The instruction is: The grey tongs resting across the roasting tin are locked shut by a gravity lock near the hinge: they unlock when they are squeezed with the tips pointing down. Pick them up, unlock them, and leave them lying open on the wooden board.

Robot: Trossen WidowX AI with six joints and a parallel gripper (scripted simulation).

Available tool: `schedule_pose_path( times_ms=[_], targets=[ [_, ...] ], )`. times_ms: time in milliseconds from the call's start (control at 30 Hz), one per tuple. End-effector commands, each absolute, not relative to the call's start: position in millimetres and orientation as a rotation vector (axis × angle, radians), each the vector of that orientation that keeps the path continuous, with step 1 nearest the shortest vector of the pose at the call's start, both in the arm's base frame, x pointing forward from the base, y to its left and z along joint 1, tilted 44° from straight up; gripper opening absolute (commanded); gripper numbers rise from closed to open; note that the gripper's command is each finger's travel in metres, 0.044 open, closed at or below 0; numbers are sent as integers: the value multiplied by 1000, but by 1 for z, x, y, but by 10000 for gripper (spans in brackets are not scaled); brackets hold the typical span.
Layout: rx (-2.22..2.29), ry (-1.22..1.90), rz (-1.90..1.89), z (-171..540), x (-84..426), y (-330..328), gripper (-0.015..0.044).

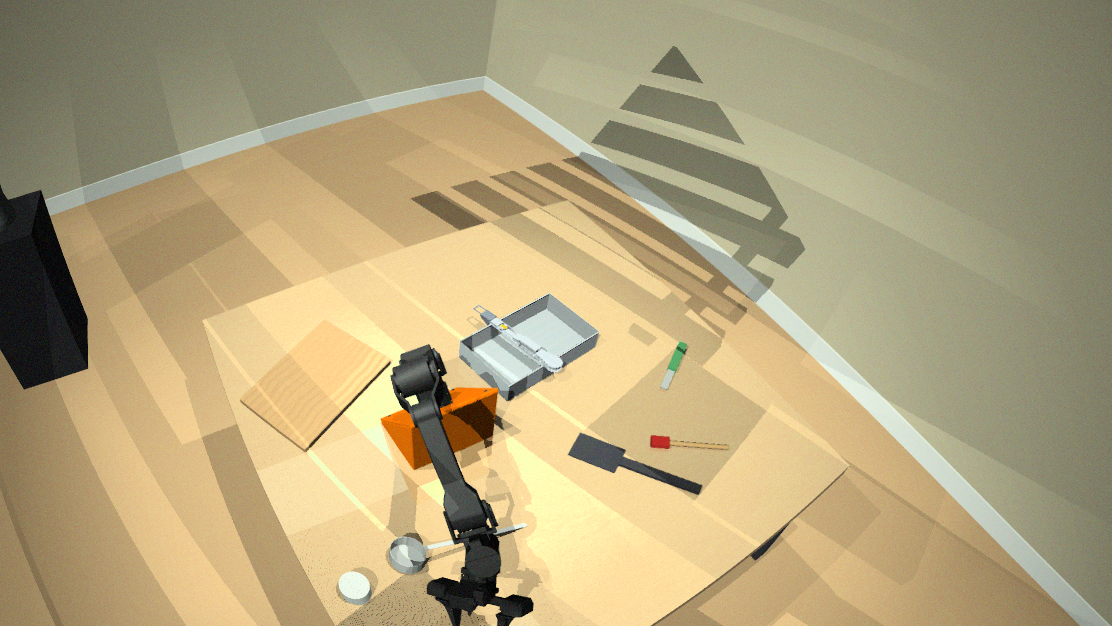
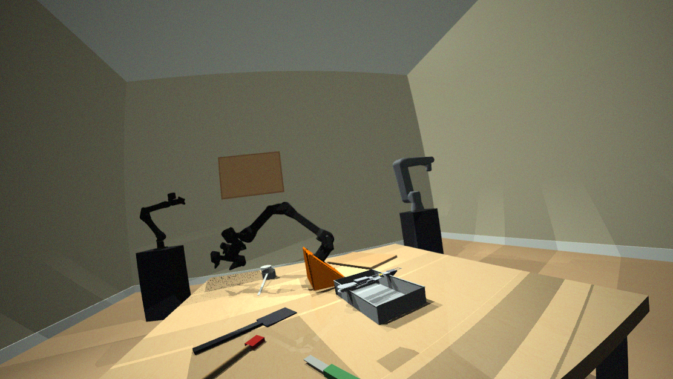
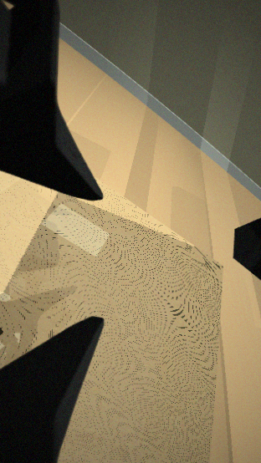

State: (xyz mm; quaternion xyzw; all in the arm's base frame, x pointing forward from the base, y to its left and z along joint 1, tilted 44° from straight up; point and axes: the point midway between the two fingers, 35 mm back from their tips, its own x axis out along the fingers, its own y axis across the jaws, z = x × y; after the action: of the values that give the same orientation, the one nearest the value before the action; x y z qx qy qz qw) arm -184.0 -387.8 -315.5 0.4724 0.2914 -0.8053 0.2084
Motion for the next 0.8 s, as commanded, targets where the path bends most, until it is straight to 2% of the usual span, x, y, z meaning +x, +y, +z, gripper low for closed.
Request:
schedule_pose_path(
  times_ms=[0,133,167,433,533,767],
  targets=[
    [1310,815,-2231,-314,-182,-390,374],
    [1261,879,-2145,-301,-157,-402,269],
    [1240,896,-2100,-294,-147,-409,260],
    [1008,1035,-1675,-232,-39,-449,260],
    [969,1052,-1574,-219,-9,-448,260],
    [728,1120,-1187,-158,102,-438,260]
  ],
)
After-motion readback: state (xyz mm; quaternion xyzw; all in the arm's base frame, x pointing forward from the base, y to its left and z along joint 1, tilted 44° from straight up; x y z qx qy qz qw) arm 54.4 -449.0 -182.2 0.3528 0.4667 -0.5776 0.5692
